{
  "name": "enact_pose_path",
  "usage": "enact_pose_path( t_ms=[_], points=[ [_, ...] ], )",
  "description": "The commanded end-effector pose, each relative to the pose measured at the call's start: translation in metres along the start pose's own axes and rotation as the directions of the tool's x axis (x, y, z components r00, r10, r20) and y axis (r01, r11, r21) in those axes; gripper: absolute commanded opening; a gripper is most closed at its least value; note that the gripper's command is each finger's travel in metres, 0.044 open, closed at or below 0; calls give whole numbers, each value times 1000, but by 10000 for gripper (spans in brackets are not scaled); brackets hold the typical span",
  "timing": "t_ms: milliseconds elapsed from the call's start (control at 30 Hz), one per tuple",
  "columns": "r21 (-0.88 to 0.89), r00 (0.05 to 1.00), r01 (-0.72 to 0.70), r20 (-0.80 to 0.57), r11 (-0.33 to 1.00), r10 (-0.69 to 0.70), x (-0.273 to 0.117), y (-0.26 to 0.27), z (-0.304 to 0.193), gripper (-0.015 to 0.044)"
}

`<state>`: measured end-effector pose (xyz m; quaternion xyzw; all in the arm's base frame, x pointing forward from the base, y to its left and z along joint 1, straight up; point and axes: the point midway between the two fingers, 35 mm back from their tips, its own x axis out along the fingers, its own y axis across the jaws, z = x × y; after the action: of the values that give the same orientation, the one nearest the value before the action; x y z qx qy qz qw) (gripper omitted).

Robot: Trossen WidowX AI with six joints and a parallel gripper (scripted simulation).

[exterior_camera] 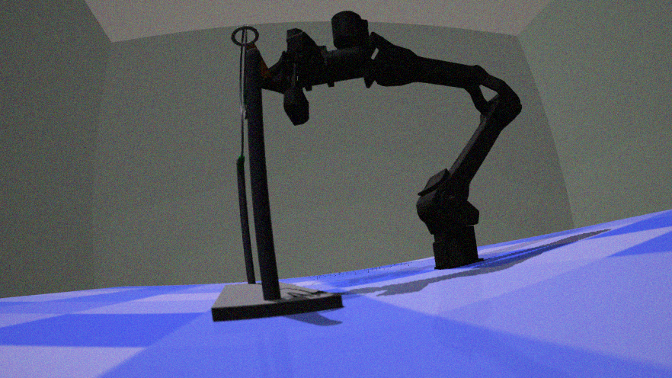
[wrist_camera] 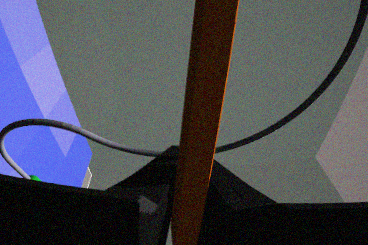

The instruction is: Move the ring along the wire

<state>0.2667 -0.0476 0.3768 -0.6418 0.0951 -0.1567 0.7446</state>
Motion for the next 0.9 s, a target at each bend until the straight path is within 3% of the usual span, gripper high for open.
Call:
enact_pose_path(
  t_ms=[0, 867],
  points=[
    [-54, 1000, 27, 13, 998, -26, -1, -1, 0, -150],
    [-333, 983, 181, 78, 926, -164, 0, -11, 2, -150]
  ],
)
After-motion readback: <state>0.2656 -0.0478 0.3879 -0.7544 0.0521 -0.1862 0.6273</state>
